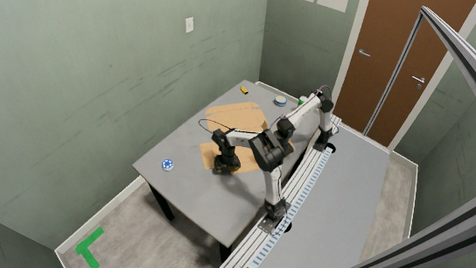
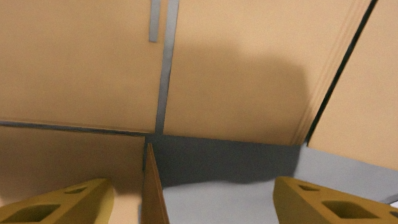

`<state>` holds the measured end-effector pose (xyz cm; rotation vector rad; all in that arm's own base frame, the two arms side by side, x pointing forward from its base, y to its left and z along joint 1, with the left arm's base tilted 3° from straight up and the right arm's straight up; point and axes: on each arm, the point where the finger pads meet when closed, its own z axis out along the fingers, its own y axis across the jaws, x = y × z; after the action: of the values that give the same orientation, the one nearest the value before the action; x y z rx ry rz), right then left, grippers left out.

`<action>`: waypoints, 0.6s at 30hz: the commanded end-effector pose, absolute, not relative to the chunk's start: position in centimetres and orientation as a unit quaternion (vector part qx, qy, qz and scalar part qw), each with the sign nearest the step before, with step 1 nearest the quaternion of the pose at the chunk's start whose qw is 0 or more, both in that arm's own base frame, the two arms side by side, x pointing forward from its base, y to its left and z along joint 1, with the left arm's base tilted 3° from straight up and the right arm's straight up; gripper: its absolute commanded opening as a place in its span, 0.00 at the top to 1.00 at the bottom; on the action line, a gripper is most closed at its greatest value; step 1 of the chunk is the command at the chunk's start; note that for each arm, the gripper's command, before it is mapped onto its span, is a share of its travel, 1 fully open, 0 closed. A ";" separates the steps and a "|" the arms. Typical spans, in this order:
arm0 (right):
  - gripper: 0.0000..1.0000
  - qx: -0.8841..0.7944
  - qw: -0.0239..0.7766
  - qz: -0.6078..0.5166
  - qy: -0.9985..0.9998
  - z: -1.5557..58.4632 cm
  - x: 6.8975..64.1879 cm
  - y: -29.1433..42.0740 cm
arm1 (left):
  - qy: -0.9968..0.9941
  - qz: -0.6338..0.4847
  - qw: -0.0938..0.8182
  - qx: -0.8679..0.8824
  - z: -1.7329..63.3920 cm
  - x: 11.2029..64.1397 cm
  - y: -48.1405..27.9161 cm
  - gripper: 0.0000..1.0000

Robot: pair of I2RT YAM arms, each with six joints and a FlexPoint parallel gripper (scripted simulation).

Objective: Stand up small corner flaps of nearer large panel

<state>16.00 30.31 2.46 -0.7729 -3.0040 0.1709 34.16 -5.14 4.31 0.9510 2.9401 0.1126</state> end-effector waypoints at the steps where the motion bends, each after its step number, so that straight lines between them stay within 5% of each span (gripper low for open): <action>1: 0.23 -0.249 0.021 0.065 -0.966 0.9 15.9 30.3 | 0.949 0.066 0.048 0.303 4.8 34.4 -5.3 0.23; 18: 0.23 -0.276 0.002 -0.006 -0.961 2.8 16.6 29.6 | 0.950 0.074 0.027 0.304 3.1 34.1 -5.2 0.23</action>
<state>15.64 29.59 2.37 -0.7813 -3.0192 0.0859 34.14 -5.20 4.49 0.9518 2.9251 0.1934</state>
